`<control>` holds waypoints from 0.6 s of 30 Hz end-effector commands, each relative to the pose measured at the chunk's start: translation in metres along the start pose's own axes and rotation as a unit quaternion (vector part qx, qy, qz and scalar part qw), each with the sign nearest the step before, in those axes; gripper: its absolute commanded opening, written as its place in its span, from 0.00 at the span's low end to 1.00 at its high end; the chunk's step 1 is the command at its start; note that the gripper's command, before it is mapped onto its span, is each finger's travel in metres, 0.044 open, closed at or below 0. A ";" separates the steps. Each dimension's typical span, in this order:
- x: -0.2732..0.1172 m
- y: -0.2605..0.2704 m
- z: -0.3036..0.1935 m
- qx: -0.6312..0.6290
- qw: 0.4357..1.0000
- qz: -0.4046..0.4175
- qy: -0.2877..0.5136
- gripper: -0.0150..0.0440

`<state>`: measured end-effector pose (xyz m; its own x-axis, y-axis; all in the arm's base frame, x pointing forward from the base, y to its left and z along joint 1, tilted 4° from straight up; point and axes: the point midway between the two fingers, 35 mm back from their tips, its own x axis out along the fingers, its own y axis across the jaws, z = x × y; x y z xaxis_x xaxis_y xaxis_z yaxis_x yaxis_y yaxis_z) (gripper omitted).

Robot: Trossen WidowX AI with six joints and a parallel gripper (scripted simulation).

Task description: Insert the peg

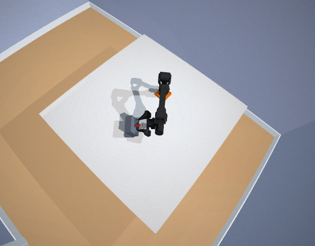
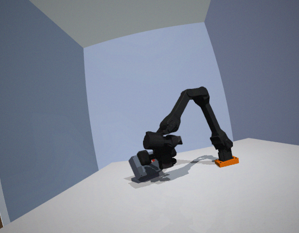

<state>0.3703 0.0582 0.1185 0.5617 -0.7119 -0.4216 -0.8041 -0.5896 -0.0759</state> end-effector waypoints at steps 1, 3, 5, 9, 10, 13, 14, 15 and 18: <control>-0.005 -0.002 0.000 0.004 1.000 -0.002 -0.001 1.00; -0.007 -0.003 0.000 0.003 1.000 -0.001 -0.002 1.00; -0.010 -0.003 0.001 0.003 1.000 -0.001 -0.003 1.00; -0.015 -0.004 0.002 0.002 1.000 -0.001 -0.005 1.00; -0.016 -0.004 0.002 0.002 1.000 -0.001 -0.005 1.00; -0.020 -0.004 0.003 0.002 1.000 -0.001 -0.006 1.00; -0.021 -0.004 0.003 0.002 1.000 -0.001 -0.007 1.00; -0.022 -0.004 0.004 0.002 1.000 -0.001 -0.007 1.00; -0.026 -0.004 0.004 0.001 1.000 -0.001 -0.008 1.00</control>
<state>0.3593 0.0765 0.1230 0.5581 -0.7067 -0.4349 -0.8034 -0.5912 -0.0703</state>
